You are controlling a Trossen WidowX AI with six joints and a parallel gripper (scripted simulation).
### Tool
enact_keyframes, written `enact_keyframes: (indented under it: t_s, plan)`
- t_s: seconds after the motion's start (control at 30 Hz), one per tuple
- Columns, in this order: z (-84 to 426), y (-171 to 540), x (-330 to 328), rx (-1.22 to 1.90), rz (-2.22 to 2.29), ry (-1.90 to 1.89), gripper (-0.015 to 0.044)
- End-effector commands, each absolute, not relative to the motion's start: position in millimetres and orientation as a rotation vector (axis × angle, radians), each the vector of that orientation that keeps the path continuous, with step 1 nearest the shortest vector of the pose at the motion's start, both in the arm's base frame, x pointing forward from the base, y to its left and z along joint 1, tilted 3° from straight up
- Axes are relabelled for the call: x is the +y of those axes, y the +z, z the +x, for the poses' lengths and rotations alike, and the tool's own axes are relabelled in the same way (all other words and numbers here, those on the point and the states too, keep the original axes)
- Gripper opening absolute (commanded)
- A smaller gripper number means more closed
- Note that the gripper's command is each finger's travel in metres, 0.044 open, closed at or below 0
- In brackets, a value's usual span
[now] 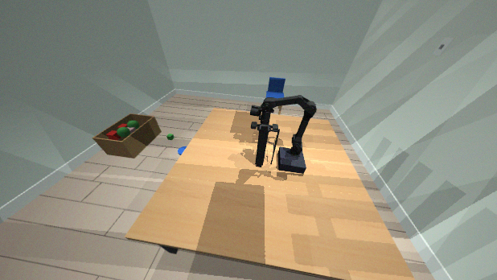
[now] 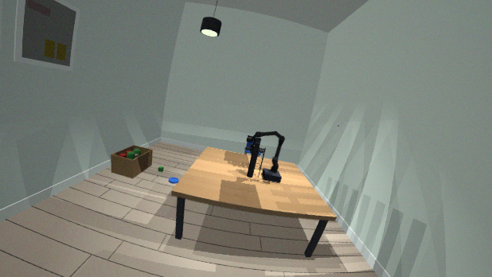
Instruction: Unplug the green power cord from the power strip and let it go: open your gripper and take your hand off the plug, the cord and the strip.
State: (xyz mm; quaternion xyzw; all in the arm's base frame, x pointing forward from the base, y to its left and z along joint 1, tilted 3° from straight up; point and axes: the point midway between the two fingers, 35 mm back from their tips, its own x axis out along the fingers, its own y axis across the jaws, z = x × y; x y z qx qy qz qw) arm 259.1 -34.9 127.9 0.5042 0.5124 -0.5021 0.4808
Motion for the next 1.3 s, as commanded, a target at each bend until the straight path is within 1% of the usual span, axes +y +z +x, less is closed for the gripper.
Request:
enact_keyframes:
  t_s: [0.0, 0.03, 0.17, 0.47, 0.6, 0.77, 1.27]
  plan:
    - [257.7, 130.2, -62.6, 1.185, 1.213, -1.278, 0.0000]
    - [257.3, 130.4, -64.2, 1.185, 1.213, -1.278, 0.0000]
    - [255.8, 128.5, -53.9, 1.185, 1.215, -1.278, 0.0105]
    - [255.8, 128.5, -53.9, 1.185, 1.215, -1.278, 0.0341]
    - [256.5, 132.7, -71.7, 1.184, 1.214, -1.279, 0.0440]
    - [253.3, 142.0, -112.0, 1.182, 1.211, -1.281, 0.0440]
    - [253.0, 142.4, -113.8, 1.181, 1.211, -1.281, 0.0440]
